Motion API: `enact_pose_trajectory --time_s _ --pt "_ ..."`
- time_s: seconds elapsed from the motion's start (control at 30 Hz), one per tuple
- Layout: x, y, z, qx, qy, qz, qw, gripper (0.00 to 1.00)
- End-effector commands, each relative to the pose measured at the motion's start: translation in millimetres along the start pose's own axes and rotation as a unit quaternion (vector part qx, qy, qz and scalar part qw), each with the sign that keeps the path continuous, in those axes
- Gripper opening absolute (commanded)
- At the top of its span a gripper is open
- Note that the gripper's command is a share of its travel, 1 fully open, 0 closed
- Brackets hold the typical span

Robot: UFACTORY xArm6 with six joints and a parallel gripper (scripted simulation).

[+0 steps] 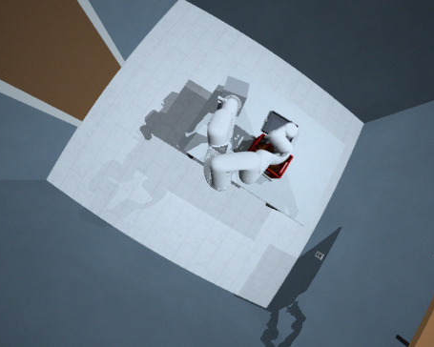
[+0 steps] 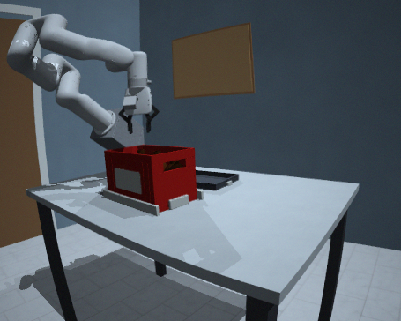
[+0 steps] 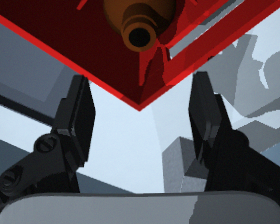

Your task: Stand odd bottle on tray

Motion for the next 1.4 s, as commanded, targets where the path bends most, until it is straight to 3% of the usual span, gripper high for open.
enact_pose_trajectory --time_s 0.0,0.87,1.37 --pt "-0.7 0.7 -0.3 0.0 0.0 -0.001 1.0 0.65" --pt "-0.7 -3.3 -0.3 0.0 0.0 -0.001 1.0 0.65" --pt "-0.8 -20.7 -0.3 0.0 0.0 -0.001 1.0 0.65"
Point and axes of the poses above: the point where the finger pads meet when closed, its own y axis back along the fingers, its own x axis across the jaws, z = x × y, the point moved 4 cm from there along y, back along the fingers, and after that the axes turned 2 degrees about -y, right-handed, at the moved point
